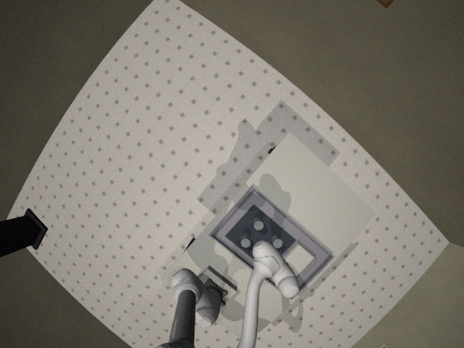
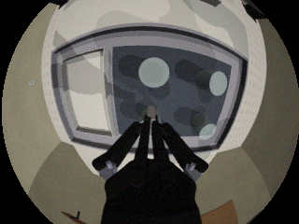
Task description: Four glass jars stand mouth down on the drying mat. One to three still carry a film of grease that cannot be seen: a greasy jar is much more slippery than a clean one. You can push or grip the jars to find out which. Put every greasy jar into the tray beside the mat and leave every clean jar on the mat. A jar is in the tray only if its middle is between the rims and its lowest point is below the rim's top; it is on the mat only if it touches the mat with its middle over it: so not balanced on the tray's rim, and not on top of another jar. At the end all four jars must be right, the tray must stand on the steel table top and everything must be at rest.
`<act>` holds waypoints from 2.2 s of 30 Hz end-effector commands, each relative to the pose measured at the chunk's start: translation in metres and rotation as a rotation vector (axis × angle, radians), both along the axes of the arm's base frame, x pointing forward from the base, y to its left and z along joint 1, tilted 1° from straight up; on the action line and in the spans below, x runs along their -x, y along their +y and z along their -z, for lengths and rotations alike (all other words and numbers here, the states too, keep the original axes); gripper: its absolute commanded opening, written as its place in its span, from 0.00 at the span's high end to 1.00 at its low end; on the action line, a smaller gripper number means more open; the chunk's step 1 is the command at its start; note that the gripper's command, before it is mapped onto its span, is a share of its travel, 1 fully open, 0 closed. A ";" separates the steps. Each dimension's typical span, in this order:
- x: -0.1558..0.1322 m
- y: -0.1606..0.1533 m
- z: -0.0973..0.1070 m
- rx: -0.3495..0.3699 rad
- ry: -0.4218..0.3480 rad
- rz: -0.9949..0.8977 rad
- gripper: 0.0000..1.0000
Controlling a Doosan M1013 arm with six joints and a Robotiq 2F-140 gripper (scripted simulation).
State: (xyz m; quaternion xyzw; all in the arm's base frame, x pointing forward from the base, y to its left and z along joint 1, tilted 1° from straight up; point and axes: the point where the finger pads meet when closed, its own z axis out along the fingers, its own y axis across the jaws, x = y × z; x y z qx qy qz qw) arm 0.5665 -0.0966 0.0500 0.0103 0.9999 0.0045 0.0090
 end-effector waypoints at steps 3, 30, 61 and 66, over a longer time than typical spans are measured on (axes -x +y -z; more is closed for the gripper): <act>-0.001 0.000 -0.001 0.000 0.000 0.000 1.00; -0.004 0.000 -0.003 0.000 0.000 0.000 1.00; -0.008 0.000 -0.006 0.000 0.000 0.000 1.00; -0.008 0.000 -0.007 0.000 0.000 0.000 1.00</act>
